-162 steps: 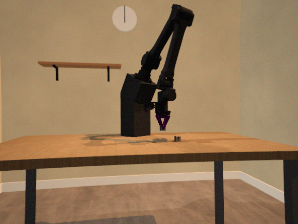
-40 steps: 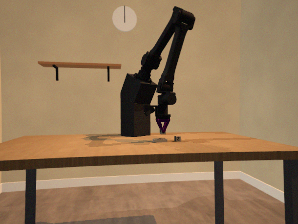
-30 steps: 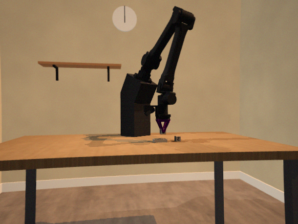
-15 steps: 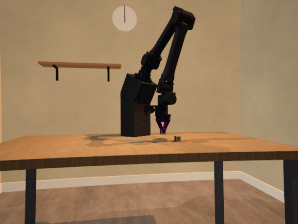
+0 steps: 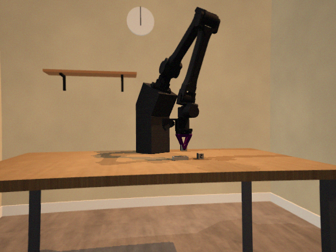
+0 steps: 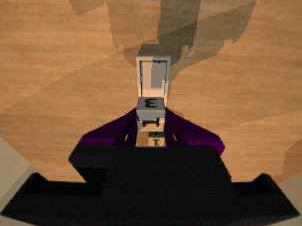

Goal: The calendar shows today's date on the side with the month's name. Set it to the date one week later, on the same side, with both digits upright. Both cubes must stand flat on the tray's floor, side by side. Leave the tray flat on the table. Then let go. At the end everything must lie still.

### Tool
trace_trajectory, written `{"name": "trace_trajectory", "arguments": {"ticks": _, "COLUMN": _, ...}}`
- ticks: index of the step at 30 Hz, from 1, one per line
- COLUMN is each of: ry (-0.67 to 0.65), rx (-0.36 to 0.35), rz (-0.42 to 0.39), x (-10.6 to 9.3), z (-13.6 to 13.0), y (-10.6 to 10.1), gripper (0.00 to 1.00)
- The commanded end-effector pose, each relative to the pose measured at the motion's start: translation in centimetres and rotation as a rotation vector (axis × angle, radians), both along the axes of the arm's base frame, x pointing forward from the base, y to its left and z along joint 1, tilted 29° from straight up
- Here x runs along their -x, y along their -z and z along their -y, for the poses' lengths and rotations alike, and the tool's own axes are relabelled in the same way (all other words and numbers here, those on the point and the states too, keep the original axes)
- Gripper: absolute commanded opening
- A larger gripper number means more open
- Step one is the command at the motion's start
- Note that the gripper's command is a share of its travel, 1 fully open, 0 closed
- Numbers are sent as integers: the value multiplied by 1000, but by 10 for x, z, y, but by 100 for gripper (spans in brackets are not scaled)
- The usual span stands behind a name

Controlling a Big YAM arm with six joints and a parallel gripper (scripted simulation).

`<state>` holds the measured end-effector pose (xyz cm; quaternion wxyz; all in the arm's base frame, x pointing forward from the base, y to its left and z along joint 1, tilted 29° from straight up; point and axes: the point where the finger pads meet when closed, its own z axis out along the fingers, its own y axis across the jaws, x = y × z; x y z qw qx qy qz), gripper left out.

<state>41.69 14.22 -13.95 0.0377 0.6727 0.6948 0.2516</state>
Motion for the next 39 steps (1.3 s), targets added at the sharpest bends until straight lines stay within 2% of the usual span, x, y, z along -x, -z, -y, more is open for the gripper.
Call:
{"name": "trace_trajectory", "arguments": {"ticks": 1, "ry": 2, "rx": 5, "rz": -20, "x": 14, "z": 1, "y": 7, "gripper": 26}}
{"name": "trace_trajectory", "arguments": {"ticks": 6, "ry": 1, "rx": 5, "rz": -21, "x": 14, "z": 0, "y": 8, "gripper": 26}}
{"name": "trace_trajectory", "arguments": {"ticks": 15, "ry": 1, "rx": -1, "rz": 3, "x": 0, "z": -3, "y": 5, "gripper": 26}}
{"name": "trace_trajectory", "arguments": {"ticks": 39, "ry": 5, "rx": 0, "rz": 0, "x": -7, "z": -8, "y": 23, "gripper": 26}}
